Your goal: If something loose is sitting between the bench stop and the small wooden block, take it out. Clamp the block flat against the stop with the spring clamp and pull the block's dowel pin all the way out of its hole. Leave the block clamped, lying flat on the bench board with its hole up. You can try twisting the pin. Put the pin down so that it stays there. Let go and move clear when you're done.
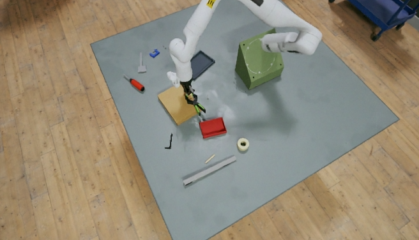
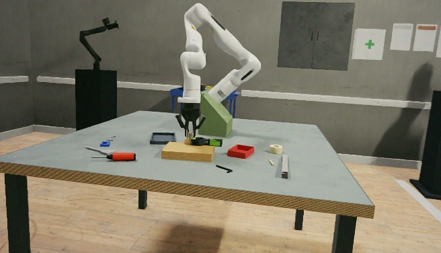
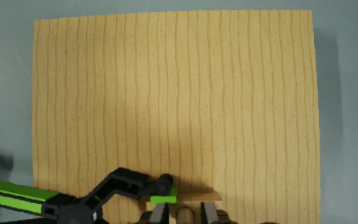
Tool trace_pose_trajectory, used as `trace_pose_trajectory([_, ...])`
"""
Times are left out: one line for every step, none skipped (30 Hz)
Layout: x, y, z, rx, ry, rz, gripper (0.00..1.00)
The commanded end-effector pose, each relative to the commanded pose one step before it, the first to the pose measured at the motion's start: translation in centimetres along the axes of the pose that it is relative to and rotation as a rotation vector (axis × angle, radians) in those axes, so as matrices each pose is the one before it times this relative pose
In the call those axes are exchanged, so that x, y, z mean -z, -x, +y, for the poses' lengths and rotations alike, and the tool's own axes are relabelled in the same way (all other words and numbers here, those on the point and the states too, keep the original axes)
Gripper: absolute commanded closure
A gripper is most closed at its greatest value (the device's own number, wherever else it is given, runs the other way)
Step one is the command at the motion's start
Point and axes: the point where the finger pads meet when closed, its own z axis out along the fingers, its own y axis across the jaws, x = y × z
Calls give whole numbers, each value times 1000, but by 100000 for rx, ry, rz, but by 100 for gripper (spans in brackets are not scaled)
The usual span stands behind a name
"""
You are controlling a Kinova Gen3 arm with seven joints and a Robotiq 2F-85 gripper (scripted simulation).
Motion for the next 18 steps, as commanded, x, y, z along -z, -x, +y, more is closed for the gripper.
trace_pose_trajectory([100, -63, 38, -13, 108, 183, 72])
trace_pose_trajectory([1, 0, 0, 0, 0, 0, 78])
trace_pose_trajectory([4, 0, 0, 0, 0, 0, 78])
trace_pose_trajectory([7, 0, 0, 0, 0, 0, 78])
trace_pose_trajectory([0, 0, 0, 0, 0, 0, 78])
trace_pose_trajectory([0, 0, 0, 0, 0, 0, 78])
trace_pose_trajectory([7, 0, 0, 0, 0, 0, 78])
trace_pose_trajectory([4, 0, 0, 0, 0, 0, 78])
trace_pose_trajectory([1, 0, 0, 0, 0, 0, 78])
trace_pose_trajectory([1, 0, 0, 0, 0, 0, 84])
trace_pose_trajectory([3, 0, 0, 0, 0, 0, 84])
trace_pose_trajectory([5, 0, 0, 0, 0, 0, 84])
trace_pose_trajectory([5, 0, 0, 0, 0, 0, 84])
trace_pose_trajectory([3, 0, 0, 0, 0, 0, 84])
trace_pose_trajectory([1, 0, 0, 0, 0, 0, 84])
trace_pose_trajectory([0, 0, 0, 0, 0, 0, 90])
trace_pose_trajectory([2, 0, 0, 0, 0, 0, 90])
trace_pose_trajectory([4, 0, 0, 0, 0, 0, 90])
